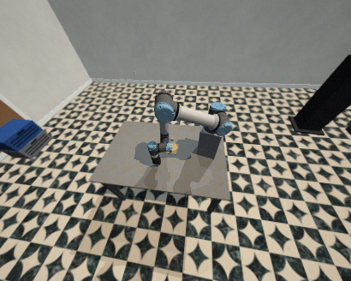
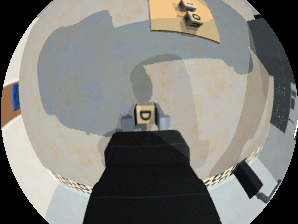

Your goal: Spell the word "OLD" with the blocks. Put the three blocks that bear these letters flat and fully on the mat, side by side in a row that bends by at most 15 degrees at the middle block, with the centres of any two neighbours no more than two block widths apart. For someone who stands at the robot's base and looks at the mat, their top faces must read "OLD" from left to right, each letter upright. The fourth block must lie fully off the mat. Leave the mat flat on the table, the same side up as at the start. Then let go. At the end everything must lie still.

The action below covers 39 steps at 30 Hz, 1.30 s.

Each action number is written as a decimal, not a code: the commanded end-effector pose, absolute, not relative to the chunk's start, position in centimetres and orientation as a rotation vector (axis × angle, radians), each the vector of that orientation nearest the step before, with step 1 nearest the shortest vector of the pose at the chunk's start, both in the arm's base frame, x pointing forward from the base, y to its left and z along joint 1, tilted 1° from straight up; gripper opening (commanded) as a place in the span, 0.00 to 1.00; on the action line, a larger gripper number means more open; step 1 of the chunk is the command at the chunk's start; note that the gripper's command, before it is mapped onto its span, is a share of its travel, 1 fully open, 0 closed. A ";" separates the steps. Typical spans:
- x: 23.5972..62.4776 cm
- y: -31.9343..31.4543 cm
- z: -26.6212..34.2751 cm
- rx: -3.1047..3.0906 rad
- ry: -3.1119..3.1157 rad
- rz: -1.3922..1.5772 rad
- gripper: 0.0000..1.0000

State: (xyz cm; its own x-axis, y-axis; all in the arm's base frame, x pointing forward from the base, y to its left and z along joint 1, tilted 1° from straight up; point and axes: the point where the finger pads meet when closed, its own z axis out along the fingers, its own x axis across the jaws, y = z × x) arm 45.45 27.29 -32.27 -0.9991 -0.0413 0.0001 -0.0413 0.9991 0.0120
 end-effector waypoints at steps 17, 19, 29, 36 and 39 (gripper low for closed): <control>45.5 27.2 -24.1 0.065 -3.143 -0.020 0.49; 45.5 27.2 -23.4 0.065 -3.143 -0.020 0.49; 45.5 27.2 -22.3 0.065 -3.143 -0.020 0.49; 45.5 27.2 -22.3 0.065 -3.143 -0.020 0.49; 45.5 27.2 -22.3 0.062 -3.143 -0.020 0.49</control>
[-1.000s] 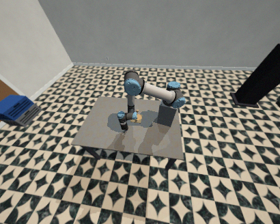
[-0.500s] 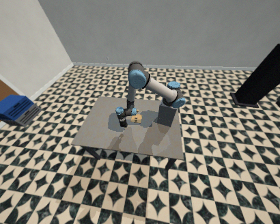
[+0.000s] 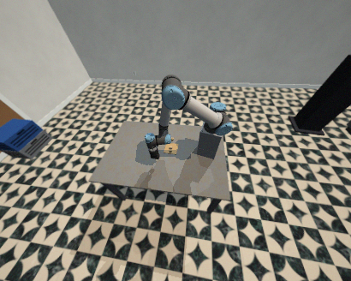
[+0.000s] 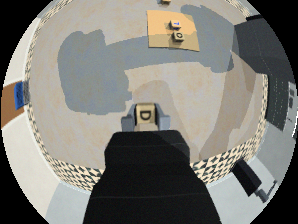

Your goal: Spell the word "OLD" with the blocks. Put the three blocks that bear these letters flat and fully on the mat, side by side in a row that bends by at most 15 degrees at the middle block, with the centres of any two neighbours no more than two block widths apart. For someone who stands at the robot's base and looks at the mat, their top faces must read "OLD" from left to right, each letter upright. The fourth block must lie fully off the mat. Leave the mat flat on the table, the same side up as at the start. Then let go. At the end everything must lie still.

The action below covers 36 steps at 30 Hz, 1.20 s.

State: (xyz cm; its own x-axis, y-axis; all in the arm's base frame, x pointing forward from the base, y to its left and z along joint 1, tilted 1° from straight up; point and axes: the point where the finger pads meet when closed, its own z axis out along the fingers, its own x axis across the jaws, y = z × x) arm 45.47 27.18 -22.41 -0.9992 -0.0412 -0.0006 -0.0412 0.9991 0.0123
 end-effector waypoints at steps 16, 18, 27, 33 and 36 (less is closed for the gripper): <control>45.4 25.5 -22.5 0.155 3.137 0.020 0.49; 45.4 25.3 -22.5 0.189 3.135 0.020 0.49; 45.1 22.9 -22.6 0.523 3.098 0.020 0.49; 44.8 21.3 -22.7 0.753 3.052 0.019 0.49; 44.8 21.0 -22.7 0.791 3.042 0.019 0.49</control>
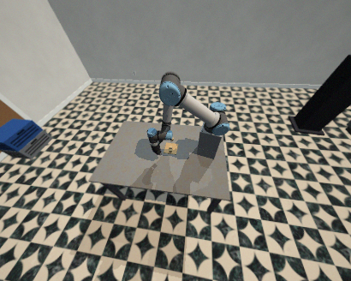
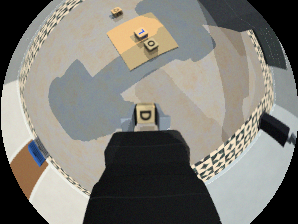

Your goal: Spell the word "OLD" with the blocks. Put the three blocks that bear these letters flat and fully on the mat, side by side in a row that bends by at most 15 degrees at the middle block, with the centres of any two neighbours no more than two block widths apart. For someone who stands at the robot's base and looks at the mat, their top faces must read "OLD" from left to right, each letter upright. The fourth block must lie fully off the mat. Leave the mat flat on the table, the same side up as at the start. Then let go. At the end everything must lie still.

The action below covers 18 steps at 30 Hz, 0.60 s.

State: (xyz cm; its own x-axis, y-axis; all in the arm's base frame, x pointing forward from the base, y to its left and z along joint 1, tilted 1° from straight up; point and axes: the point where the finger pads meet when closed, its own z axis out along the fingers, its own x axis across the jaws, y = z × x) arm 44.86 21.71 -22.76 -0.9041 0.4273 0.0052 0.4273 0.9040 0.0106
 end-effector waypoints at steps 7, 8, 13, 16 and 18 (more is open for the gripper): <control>44.4 19.0 -22.8 -1.098 -2.940 -0.019 0.49; 44.3 18.7 -22.8 -1.134 -2.926 -0.019 0.49; 44.0 17.6 -22.9 -1.314 -2.849 -0.018 0.49; 43.9 17.1 -22.9 -1.384 -2.816 -0.018 0.49; 43.7 16.6 -22.9 -1.460 -2.777 -0.018 0.49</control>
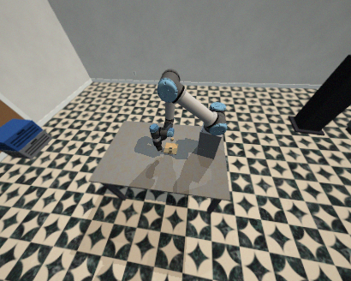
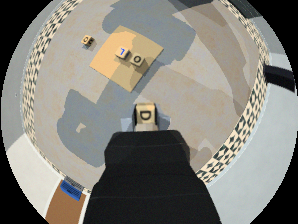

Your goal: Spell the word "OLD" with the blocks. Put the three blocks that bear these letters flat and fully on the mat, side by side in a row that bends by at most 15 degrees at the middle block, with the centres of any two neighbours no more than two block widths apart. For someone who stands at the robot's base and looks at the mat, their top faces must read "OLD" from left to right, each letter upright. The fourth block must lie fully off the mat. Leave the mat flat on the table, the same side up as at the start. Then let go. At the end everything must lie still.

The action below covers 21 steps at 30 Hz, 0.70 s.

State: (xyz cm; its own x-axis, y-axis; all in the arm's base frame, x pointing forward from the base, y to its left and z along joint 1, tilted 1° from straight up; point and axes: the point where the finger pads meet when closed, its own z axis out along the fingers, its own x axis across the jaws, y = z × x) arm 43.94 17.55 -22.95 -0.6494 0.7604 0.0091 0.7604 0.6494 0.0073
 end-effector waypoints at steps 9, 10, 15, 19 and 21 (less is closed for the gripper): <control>43.2 14.7 -23.0 -1.765 -2.592 -0.017 0.49; 43.1 14.5 -23.0 -1.797 -2.570 -0.017 0.49; 42.8 13.7 -23.0 -1.922 -2.477 -0.016 0.49; 42.6 12.8 -23.0 -2.053 -2.368 -0.016 0.49; 42.4 12.4 -23.0 -2.111 -2.317 -0.015 0.49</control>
